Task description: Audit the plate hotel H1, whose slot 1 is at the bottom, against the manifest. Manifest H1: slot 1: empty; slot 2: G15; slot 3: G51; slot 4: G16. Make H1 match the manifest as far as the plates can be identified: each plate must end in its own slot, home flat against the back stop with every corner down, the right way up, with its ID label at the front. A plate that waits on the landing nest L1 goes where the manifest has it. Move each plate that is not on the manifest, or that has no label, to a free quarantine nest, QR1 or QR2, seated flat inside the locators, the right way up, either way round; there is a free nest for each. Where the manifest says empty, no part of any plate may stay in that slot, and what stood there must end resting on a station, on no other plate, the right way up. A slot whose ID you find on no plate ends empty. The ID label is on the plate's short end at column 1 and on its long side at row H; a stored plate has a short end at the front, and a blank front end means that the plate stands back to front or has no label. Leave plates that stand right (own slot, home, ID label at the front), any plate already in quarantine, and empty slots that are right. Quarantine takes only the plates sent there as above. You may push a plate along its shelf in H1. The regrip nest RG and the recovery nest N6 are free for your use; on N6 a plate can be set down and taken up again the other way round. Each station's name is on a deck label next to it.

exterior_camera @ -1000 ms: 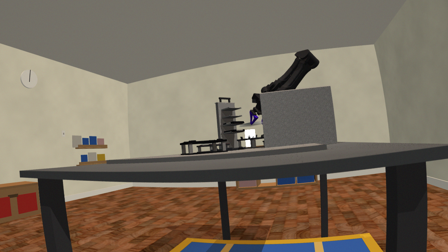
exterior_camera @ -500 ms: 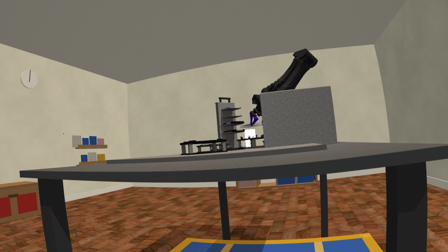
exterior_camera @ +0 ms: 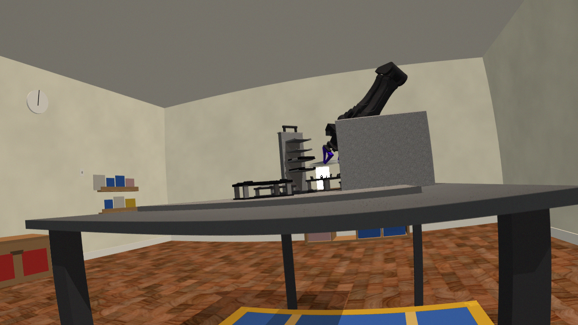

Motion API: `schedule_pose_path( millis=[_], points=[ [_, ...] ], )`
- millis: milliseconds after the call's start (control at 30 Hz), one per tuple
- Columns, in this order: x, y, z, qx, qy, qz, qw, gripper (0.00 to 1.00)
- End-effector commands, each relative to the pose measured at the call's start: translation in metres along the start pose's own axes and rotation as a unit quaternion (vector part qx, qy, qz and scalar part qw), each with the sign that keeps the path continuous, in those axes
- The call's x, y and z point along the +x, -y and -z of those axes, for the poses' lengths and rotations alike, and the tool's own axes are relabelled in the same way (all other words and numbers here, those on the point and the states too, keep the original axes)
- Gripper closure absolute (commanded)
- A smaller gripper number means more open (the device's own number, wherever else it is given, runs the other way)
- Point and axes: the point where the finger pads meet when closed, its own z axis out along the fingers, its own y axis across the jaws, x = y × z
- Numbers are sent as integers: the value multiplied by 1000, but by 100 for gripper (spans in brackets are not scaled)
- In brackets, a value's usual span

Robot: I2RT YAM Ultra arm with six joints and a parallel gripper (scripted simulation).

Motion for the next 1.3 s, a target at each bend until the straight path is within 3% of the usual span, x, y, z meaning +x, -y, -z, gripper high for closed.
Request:
schedule_pose_path(
  millis=[0, 1267],
  points=[
    [-7, 0, 0, -3, 14, -2, 1000, 14],
    [5, 0, -12, -3, 14, -2, 1000, 14]
  ],
)
